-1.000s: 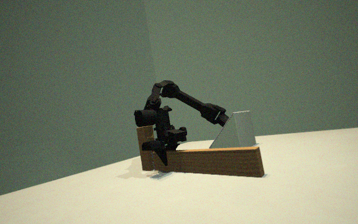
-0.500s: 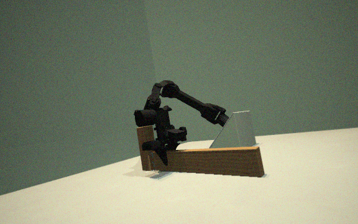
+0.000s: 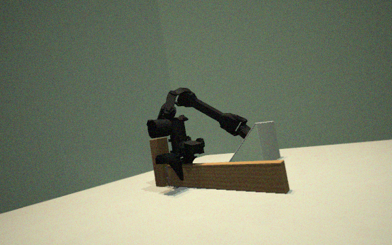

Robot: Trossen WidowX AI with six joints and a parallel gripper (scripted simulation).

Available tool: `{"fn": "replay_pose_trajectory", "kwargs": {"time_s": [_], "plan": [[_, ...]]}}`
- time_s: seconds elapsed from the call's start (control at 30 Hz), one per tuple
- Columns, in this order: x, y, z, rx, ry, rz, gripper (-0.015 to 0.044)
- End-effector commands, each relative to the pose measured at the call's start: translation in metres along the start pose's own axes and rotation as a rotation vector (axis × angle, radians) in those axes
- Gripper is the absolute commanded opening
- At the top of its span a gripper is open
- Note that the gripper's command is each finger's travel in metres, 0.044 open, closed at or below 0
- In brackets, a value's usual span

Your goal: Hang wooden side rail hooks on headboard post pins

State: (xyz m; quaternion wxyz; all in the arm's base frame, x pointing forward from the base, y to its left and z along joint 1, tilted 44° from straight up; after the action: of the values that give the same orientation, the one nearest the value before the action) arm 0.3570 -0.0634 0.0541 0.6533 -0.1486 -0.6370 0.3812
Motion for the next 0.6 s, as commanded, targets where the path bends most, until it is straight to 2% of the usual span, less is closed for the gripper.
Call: {"fn": "replay_pose_trajectory", "kwargs": {"time_s": [0.0,0.57], "plan": [[0.0052,0.0012,-0.002,0.01,-0.01,0.005,0.0],[0.008,0.0012,-0.0019,0.01,-0.01,0.005,0.0]]}}
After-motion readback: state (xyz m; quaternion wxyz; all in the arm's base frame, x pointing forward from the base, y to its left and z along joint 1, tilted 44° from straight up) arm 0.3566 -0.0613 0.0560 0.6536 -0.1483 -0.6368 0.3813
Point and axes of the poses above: the point midway between the two fingers, 35 mm back from their tips, its own x axis back along the fingers, its own z axis across the jaws, y = z × x, the point moved 2 cm from there along x, back along the fingers, and after that the axes turned 15 degrees about x, right-handed, at the moved point
